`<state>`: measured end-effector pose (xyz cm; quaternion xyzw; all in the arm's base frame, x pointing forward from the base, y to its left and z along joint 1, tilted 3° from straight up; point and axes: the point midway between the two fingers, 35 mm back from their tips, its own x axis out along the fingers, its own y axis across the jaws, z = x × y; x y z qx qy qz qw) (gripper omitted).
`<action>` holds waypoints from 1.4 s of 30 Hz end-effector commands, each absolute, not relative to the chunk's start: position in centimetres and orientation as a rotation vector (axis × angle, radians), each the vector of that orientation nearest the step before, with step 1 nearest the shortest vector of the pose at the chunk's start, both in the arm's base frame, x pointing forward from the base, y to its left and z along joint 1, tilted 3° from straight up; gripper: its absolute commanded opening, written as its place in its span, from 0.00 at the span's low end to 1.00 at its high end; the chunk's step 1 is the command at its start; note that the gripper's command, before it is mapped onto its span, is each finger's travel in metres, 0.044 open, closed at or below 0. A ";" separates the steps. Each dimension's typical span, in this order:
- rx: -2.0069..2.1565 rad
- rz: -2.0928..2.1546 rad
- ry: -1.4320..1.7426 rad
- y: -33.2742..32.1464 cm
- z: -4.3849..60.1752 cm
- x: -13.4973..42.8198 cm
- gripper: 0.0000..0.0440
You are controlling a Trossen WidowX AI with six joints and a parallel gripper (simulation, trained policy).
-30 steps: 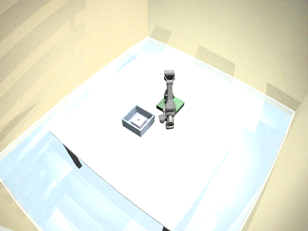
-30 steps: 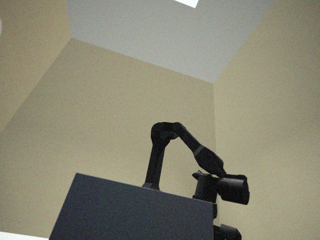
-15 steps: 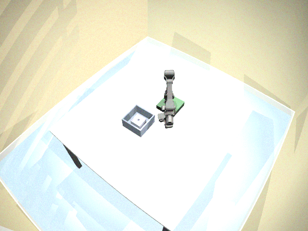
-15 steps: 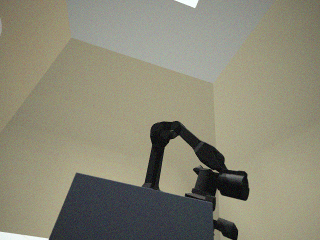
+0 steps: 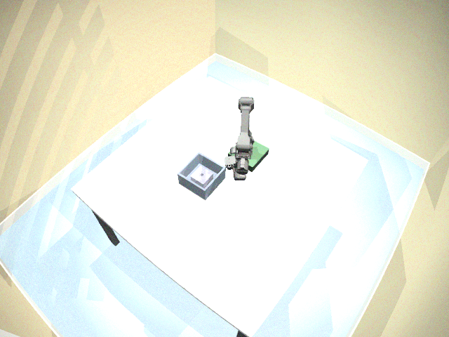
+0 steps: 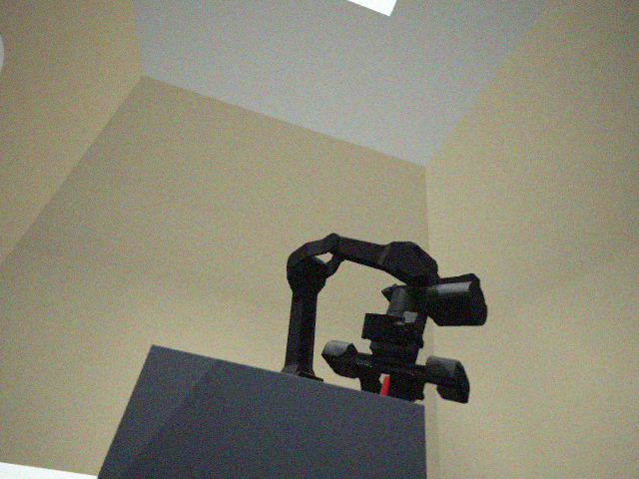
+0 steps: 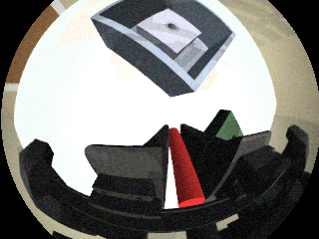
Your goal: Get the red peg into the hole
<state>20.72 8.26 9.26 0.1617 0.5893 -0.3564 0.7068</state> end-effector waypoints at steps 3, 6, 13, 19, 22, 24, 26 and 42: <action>0.404 -0.828 1.250 6.9 11.2 22.0 0.00; 0.434 -0.851 1.219 6.0 11.8 22.9 0.00; 0.497 -0.901 1.161 3.7 12.9 25.0 0.00; 0.534 -0.932 1.127 1.4 13.0 26.8 0.00; 0.547 -0.941 1.116 0.2 12.9 27.6 0.00; 0.553 -0.944 1.112 -0.6 12.7 28.2 0.00; 0.558 -0.945 1.110 -1.4 12.5 28.7 0.00; 0.550 -0.867 1.173 -6.1 9.7 31.6 0.00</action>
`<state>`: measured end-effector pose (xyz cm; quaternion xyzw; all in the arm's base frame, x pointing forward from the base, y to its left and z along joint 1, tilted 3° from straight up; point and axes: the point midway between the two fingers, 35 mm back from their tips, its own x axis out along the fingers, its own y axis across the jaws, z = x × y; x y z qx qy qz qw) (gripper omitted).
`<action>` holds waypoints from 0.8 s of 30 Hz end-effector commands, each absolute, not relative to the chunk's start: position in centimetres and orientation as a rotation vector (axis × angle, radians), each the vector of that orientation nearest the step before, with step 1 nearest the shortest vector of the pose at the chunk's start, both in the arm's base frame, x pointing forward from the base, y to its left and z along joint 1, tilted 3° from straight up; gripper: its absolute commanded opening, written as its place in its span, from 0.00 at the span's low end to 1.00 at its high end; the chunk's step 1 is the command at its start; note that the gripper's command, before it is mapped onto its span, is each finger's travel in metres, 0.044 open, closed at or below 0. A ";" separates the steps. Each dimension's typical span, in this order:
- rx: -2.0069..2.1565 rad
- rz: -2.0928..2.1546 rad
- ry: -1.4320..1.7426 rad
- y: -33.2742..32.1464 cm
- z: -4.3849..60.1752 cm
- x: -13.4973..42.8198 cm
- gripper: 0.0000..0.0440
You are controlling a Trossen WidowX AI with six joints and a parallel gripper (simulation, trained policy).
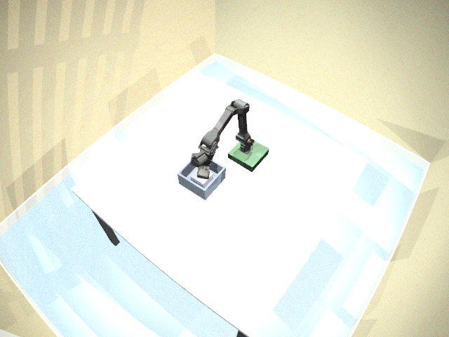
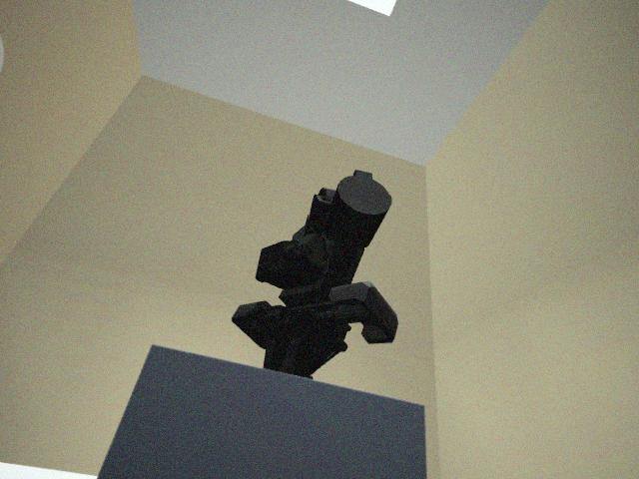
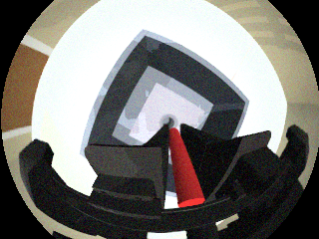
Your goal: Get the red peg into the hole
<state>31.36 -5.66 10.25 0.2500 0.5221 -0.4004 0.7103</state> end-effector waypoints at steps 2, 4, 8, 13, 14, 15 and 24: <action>0.544 -0.848 1.187 -6.3 9.2 31.8 0.00; 0.536 -0.827 1.203 -6.5 8.6 32.0 0.00; 0.521 -0.787 1.239 -6.6 7.5 32.2 0.05; 0.521 -0.762 1.277 -7.0 6.5 32.3 0.31; 0.527 -0.760 1.282 -7.0 6.4 32.4 0.35; 0.520 -0.750 1.287 -7.1 6.4 32.5 0.35; 0.515 -0.693 1.303 -7.5 7.7 34.5 0.60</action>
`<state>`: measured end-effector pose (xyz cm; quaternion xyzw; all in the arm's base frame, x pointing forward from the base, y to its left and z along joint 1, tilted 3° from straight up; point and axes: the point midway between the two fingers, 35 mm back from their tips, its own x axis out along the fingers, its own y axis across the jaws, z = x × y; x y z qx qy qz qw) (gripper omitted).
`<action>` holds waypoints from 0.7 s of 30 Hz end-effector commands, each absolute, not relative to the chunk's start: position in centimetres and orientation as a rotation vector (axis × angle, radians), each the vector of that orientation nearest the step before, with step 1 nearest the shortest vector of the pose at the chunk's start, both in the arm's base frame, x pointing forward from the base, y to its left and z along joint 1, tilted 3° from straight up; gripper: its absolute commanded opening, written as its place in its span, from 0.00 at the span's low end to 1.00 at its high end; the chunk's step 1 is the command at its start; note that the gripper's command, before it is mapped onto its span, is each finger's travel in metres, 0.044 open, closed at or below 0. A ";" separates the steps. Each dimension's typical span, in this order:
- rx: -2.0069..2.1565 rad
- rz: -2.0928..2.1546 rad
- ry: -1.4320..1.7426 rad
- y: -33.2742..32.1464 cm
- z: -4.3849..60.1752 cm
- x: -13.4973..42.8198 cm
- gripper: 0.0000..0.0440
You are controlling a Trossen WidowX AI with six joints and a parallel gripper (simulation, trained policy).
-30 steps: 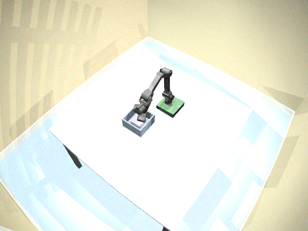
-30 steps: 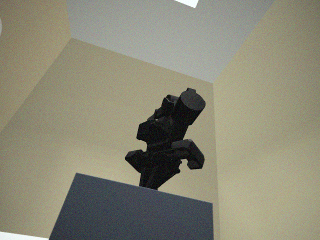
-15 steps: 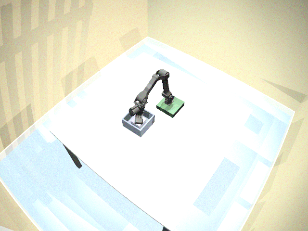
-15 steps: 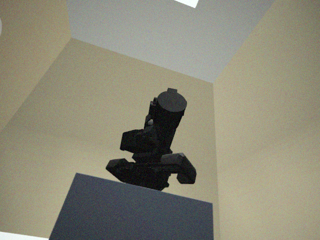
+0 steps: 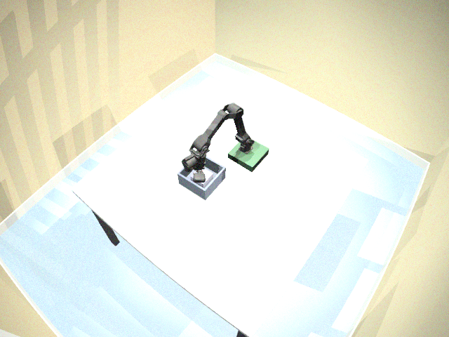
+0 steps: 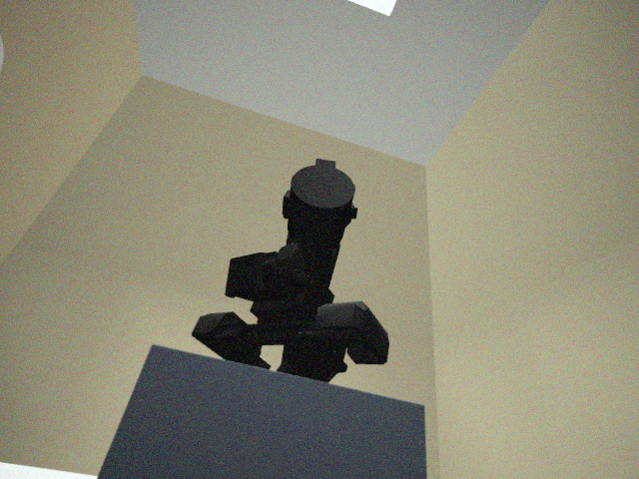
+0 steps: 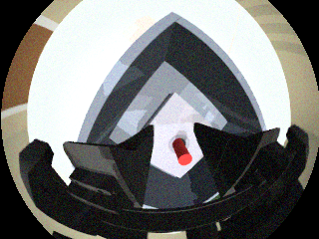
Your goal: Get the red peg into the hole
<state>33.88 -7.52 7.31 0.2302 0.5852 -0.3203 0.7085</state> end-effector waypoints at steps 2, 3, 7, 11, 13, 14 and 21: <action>0.523 -0.679 1.309 -7.4 8.0 35.0 0.72; 0.528 -0.671 1.311 -7.4 8.2 35.3 0.78; 0.551 -0.638 1.317 -7.0 8.9 36.5 1.00; 0.576 -0.592 1.307 -6.4 9.9 38.0 1.00; 0.583 -0.567 1.299 -6.1 10.5 38.7 1.00; 0.585 -0.555 1.294 -6.0 10.8 39.1 1.00; 0.597 -0.492 1.266 -5.1 12.3 40.9 1.00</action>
